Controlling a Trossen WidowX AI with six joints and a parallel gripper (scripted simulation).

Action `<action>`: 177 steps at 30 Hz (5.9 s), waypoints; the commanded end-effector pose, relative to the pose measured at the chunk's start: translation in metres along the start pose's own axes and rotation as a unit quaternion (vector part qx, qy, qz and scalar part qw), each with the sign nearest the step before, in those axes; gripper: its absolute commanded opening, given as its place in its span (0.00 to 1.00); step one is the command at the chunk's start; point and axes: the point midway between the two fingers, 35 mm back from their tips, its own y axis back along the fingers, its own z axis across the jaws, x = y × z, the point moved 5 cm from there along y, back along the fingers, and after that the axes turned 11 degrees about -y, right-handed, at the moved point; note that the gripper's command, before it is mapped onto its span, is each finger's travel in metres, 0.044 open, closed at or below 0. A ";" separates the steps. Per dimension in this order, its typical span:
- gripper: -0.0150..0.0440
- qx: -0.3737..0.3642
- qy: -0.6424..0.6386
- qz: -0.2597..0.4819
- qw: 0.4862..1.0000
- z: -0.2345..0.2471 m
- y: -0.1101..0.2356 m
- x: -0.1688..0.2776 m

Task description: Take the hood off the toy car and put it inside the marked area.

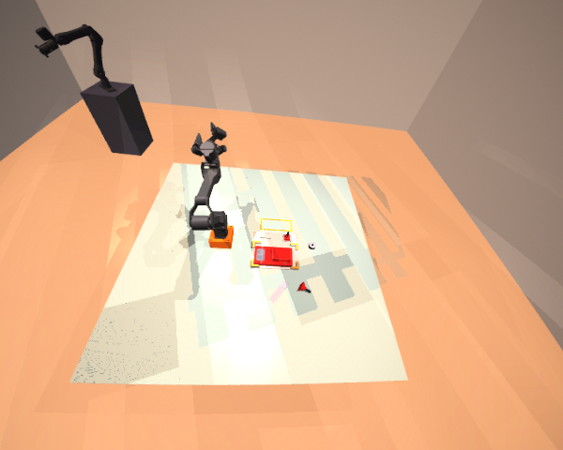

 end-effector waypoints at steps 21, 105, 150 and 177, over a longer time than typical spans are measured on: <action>1.00 0.024 0.355 -0.511 0.782 0.151 0.072 -0.179; 1.00 0.600 0.119 -0.580 0.538 0.148 0.519 -0.221; 1.00 0.600 0.119 -0.580 0.538 0.132 0.530 -0.242; 0.79 0.598 0.119 -0.582 0.538 0.128 0.533 -0.247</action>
